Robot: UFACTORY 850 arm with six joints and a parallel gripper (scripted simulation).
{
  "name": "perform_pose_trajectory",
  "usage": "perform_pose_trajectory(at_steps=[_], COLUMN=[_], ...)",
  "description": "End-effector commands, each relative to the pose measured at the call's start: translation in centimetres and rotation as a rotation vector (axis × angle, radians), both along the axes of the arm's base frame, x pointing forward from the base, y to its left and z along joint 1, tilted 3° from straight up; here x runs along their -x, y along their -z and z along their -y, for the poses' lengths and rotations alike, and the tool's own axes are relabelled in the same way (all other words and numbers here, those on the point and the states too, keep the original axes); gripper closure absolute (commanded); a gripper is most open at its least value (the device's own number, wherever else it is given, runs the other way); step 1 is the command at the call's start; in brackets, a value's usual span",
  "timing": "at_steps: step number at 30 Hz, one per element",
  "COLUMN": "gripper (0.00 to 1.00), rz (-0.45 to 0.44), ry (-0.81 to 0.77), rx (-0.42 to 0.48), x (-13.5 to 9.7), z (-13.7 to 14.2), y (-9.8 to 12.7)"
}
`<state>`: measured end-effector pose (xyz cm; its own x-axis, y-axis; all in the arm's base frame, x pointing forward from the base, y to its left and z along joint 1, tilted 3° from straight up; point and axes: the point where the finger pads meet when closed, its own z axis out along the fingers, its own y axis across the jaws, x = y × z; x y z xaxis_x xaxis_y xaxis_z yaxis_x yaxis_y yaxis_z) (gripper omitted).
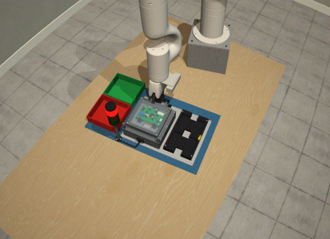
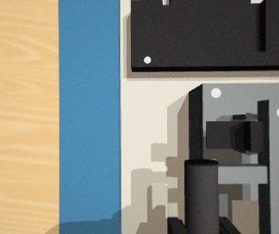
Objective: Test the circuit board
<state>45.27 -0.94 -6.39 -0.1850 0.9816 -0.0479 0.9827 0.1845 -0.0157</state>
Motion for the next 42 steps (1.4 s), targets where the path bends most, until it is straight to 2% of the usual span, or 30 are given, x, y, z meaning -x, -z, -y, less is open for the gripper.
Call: perform_pose_trajectory(at_steps=[1, 42], gripper=[1.00, 1.00], rz=[0.027, 0.027], ry=[-0.001, -0.001], rx=[0.002, 0.003], x=[-0.05, -0.08], z=[0.00, 0.00], y=[-0.02, -0.47])
